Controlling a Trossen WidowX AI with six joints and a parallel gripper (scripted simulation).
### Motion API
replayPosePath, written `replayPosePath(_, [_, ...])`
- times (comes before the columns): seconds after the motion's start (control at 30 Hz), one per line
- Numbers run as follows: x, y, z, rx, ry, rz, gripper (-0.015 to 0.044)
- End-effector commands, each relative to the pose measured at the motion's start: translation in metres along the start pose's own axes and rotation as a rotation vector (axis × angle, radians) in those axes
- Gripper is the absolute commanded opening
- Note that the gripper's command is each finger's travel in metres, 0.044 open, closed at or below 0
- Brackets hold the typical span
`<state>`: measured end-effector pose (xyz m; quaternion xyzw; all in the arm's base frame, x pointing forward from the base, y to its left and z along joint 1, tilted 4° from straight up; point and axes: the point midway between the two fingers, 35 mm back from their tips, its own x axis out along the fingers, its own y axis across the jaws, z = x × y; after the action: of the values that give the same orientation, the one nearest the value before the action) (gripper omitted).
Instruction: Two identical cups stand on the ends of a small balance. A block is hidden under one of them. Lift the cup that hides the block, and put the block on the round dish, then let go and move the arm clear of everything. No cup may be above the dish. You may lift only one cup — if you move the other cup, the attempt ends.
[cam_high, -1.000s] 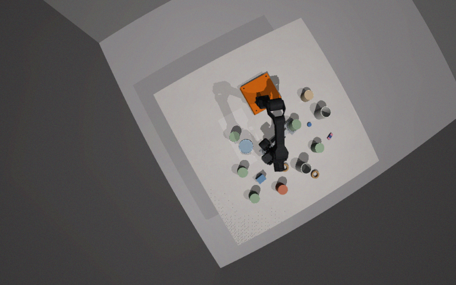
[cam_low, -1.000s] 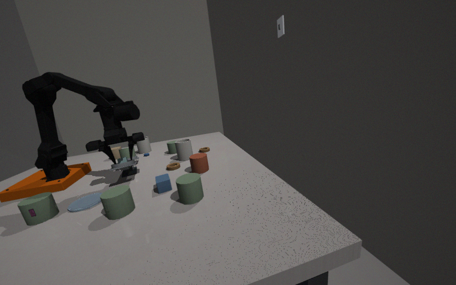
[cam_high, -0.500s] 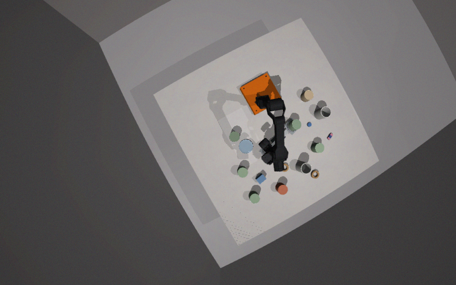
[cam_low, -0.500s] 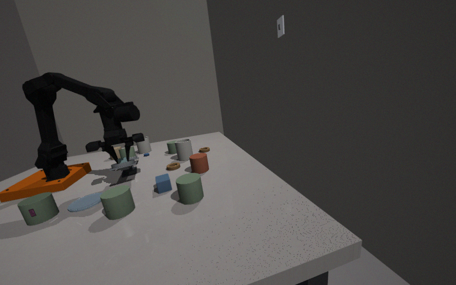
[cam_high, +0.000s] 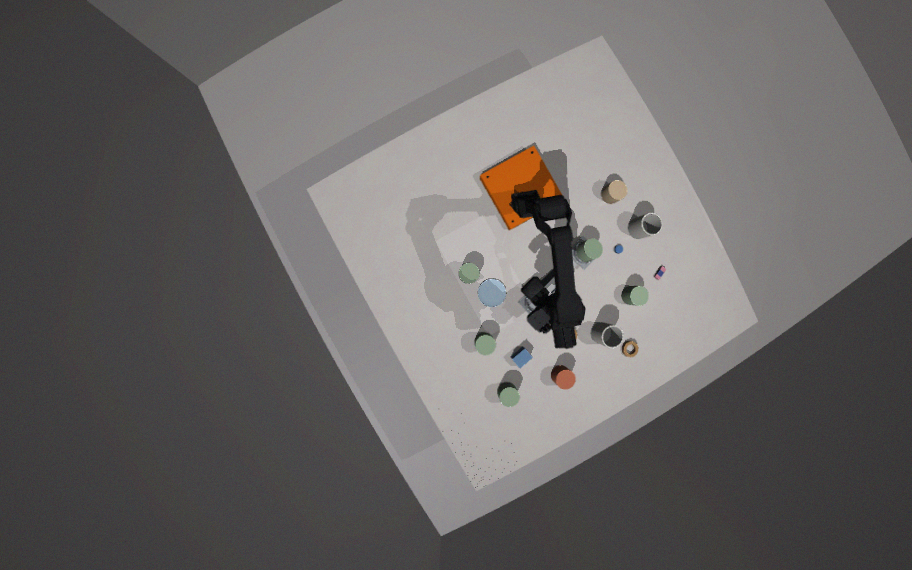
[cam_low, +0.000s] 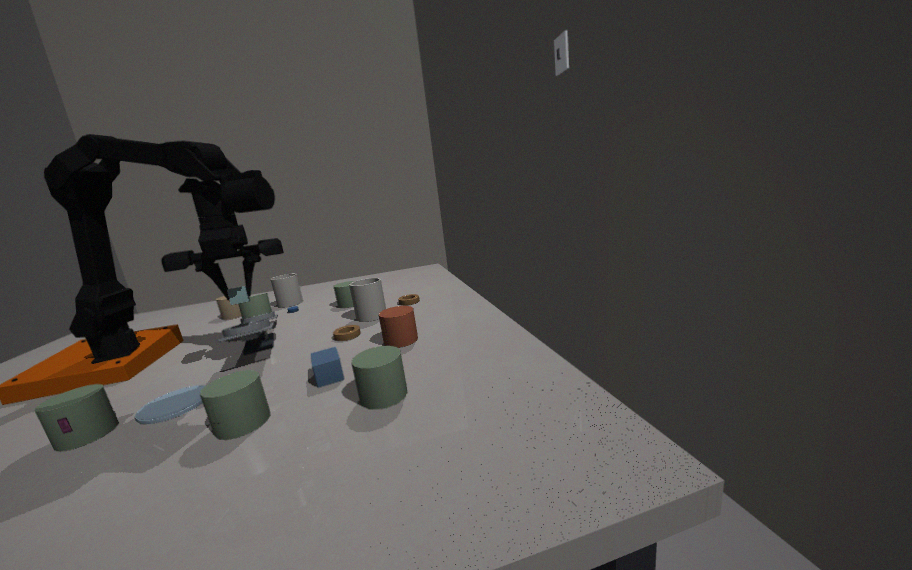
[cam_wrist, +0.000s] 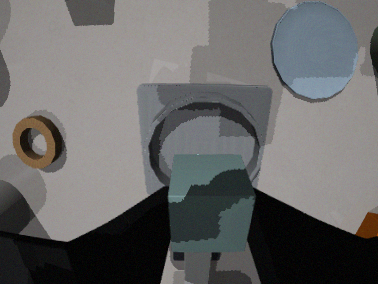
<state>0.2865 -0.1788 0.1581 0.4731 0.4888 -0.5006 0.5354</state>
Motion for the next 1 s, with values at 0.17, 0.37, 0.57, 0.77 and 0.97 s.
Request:
replayPosePath(0.17, [-0.036, -0.002, -0.001, 0.004, -0.009, 0.009, 0.0])
replayPosePath(0.37, [-0.022, -0.014, 0.015, 0.004, -0.01, 0.008, 0.0])
replayPosePath(0.57, [0.001, -0.038, 0.04, 0.004, -0.012, 0.006, 0.0])
replayPosePath(0.77, [0.025, -0.066, 0.061, 0.004, -0.014, 0.004, 0.0])
replayPosePath(0.97, [0.048, -0.098, 0.077, 0.003, -0.016, 0.001, 0.0])
